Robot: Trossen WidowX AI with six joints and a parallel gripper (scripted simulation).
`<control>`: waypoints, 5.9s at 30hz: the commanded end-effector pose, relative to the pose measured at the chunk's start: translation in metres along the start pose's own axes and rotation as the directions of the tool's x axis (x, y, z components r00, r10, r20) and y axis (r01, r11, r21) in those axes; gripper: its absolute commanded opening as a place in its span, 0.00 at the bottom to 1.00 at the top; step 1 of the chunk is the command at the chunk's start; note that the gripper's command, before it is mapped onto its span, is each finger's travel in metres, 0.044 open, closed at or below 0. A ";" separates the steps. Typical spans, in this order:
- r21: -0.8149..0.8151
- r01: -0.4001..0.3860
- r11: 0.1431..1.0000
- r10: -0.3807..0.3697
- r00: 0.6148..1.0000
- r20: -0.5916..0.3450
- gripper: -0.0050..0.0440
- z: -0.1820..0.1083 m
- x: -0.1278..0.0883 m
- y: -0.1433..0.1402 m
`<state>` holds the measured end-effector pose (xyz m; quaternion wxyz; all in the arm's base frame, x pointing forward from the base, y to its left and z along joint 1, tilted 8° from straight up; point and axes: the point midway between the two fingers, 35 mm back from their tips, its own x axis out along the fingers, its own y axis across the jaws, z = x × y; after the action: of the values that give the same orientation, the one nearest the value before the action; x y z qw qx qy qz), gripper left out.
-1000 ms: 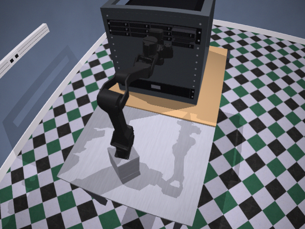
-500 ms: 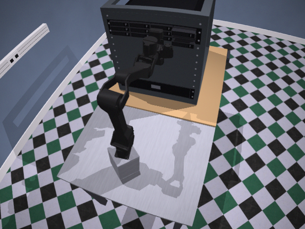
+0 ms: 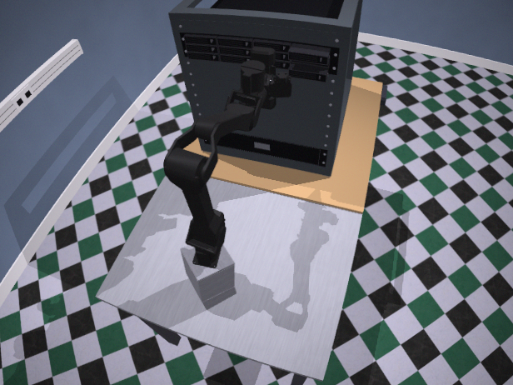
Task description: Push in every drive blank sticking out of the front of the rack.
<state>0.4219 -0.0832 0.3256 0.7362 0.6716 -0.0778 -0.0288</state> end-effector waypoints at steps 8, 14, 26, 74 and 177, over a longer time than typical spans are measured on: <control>-0.003 -0.027 1.000 0.027 1.000 0.005 0.00 0.001 0.002 0.012; -0.003 -0.027 1.000 0.027 1.000 0.005 0.00 0.001 0.002 0.012; -0.003 -0.027 1.000 0.027 1.000 0.005 0.00 0.001 0.004 0.012; -0.003 -0.027 1.000 0.027 1.000 0.005 0.00 0.000 -0.047 0.011; -0.311 -0.031 0.950 0.023 0.999 -0.030 0.00 0.063 -0.061 0.052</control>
<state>0.3528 -0.1466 0.3765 0.8083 0.5841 -0.0698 -0.0232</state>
